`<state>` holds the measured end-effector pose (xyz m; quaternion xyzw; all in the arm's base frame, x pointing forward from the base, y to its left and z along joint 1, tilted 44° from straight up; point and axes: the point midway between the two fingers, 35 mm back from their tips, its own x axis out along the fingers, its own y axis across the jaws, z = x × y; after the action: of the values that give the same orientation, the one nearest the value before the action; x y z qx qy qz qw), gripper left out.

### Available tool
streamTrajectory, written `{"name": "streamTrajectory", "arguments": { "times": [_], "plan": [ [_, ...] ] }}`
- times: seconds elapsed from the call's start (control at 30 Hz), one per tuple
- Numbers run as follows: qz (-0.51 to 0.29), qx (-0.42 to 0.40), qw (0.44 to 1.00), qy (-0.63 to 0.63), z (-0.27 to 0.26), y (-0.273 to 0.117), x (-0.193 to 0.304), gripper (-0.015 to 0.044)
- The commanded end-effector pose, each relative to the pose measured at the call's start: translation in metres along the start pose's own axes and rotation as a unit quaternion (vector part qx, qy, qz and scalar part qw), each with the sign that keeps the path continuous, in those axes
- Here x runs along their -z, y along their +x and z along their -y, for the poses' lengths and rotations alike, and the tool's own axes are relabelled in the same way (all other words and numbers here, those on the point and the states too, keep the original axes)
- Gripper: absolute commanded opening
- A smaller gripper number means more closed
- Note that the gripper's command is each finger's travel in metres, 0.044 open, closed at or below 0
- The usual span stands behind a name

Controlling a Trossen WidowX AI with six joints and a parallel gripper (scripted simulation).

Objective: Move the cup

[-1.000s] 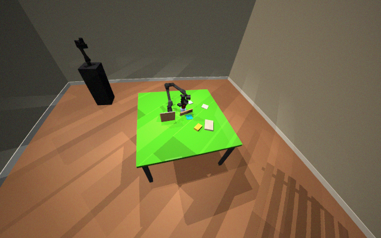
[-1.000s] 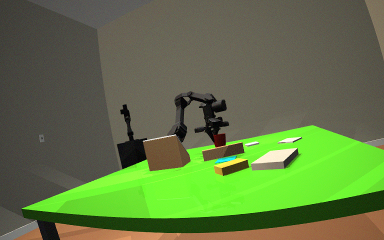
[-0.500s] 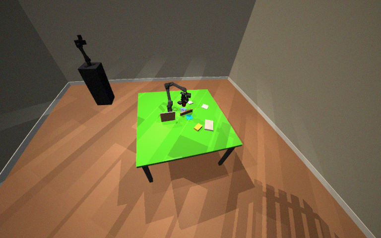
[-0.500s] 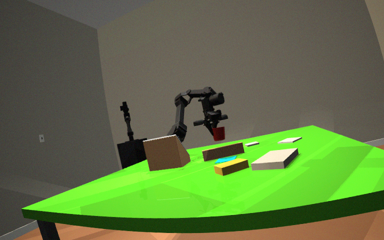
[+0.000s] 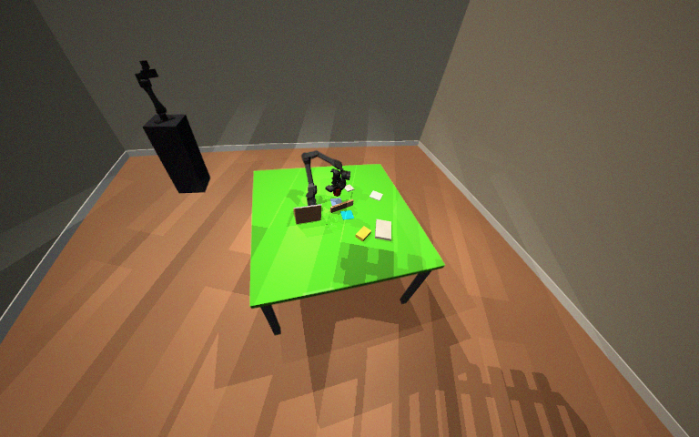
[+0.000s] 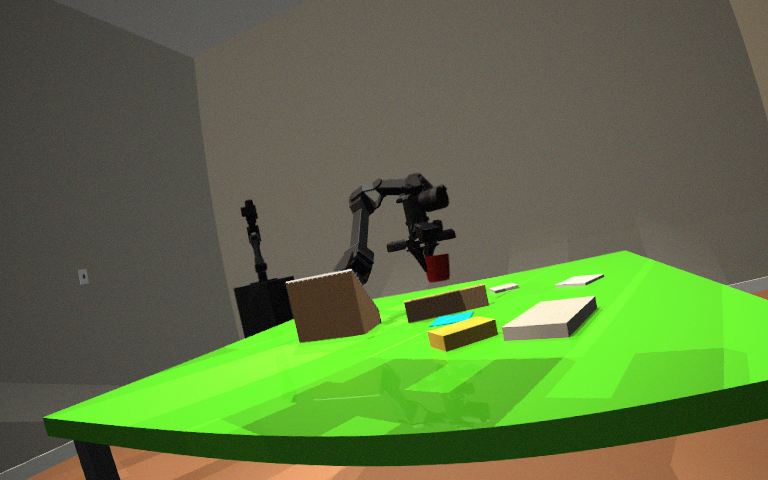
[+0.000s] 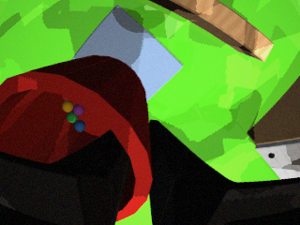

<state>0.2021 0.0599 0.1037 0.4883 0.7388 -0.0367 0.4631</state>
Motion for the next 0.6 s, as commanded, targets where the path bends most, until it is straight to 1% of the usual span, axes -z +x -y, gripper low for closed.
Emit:
{"name": "streamTrajectory", "arguments": {
  "times": [0.0, 0.57],
  "plan": [
    [0.001, 0.0, 1.0, 0.0, 0.0, 0.0, -0.001, 0.0],
    [0.002, 0.003, 1.0, -0.001, 0.01, -0.002, -0.031, 0.0]
  ]
}}
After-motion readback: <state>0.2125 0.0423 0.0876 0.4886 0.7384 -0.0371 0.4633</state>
